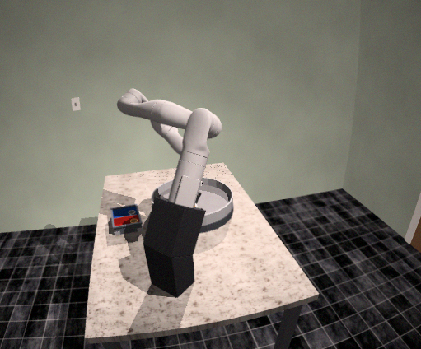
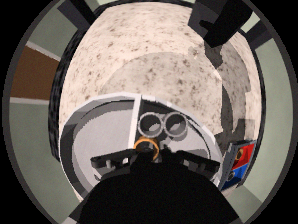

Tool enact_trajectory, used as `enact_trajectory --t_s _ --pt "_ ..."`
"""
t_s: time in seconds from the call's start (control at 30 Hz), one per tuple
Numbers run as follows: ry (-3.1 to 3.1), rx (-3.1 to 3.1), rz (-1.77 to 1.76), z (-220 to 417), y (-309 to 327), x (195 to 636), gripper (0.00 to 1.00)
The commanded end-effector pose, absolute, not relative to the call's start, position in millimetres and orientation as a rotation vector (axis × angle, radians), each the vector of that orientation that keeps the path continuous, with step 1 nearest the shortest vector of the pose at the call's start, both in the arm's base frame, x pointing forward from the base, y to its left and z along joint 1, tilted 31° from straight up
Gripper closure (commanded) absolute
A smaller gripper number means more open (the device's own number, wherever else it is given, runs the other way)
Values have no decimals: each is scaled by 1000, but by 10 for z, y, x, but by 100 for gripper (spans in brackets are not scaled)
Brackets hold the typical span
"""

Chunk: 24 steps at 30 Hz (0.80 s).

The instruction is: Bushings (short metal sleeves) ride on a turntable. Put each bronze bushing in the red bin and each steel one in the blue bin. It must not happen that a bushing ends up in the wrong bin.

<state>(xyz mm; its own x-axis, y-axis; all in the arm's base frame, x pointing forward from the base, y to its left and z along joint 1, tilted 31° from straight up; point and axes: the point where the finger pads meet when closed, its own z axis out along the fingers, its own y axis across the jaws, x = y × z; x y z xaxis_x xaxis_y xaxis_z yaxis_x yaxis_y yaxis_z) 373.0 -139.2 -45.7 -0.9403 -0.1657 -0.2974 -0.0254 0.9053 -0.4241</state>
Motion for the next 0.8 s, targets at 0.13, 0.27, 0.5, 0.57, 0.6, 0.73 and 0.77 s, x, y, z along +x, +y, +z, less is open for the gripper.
enact_trajectory --t_s 0.13,0.27,0.5,0.57,0.6,0.73,0.77 --pt "2739 -141 -603 -432 -1380 3724 100" --pt "2739 -141 -603 -426 -1377 3722 100" --pt "2738 -141 -604 -399 -1366 3712 100" --pt "2738 -141 -604 -399 -1366 3712 100" --pt "2738 -141 -604 -399 -1366 3712 100" --pt "2739 -142 -603 -396 -1363 3709 100" --pt "2739 -142 -603 -391 -1361 3707 100"
